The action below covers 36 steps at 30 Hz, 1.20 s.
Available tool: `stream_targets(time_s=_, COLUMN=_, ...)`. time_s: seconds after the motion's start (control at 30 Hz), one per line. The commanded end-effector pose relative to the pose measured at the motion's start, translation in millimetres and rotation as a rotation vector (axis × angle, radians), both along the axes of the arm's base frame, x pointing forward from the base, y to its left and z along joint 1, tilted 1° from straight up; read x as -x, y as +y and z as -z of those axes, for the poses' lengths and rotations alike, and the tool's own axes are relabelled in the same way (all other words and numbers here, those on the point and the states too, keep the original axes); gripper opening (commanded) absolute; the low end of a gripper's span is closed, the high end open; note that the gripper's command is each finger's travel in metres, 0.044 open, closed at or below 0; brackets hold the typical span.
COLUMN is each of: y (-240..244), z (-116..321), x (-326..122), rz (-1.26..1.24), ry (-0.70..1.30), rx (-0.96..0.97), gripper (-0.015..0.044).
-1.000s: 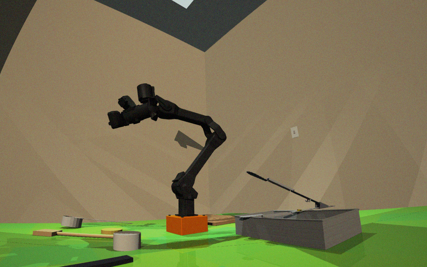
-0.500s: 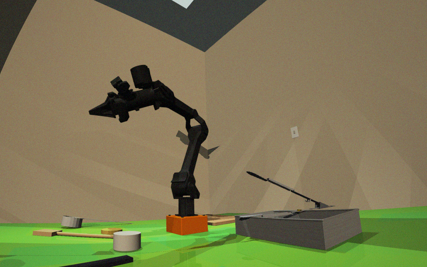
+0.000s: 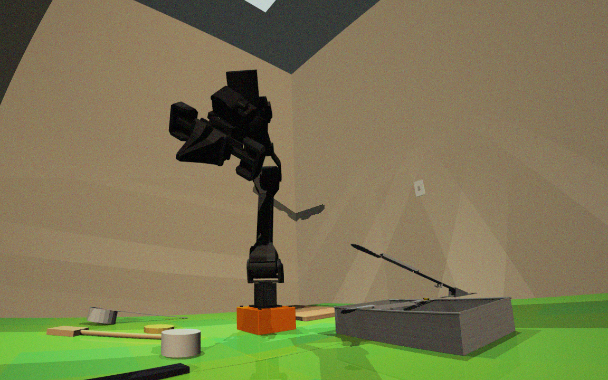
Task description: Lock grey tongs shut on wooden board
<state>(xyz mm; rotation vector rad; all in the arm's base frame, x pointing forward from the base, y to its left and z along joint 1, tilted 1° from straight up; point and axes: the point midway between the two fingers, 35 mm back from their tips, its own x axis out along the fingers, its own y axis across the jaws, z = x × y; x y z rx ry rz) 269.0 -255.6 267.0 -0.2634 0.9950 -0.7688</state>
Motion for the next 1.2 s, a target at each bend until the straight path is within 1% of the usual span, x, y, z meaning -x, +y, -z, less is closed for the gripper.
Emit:
stream_targets(time_s=0.0, y=50, z=22, x=-53, rz=-0.211, ry=0.073, rx=-0.084, gripper=-0.0150)
stream_targets(time_s=0.2, y=128, z=46, x=-101, rz=-0.491, ry=0.196, rx=-0.153, gripper=-0.0150)
stream_targets(time_s=0.43, y=229, z=76, x=-129, rz=-0.810, ry=0.367, rx=-0.211, gripper=-0.0150)
stream_targets(time_s=0.67, y=334, z=105, x=-124, rz=-1.094, ry=0.556, rx=-0.295, gripper=-0.0150)
stream_targets(time_s=0.9, y=431, z=132, x=-90, rz=-1.347, ry=0.766, rx=-0.358, gripper=-0.0150)
stream_targets(time_s=0.97, y=446, z=136, x=-82, rz=-1.384, ry=0.803, rx=-0.366, gripper=-0.0150)
stream_targets(time_s=1.17, y=448, z=137, x=-81, rz=-1.389, ry=0.808, rx=-0.367, gripper=-0.0150)
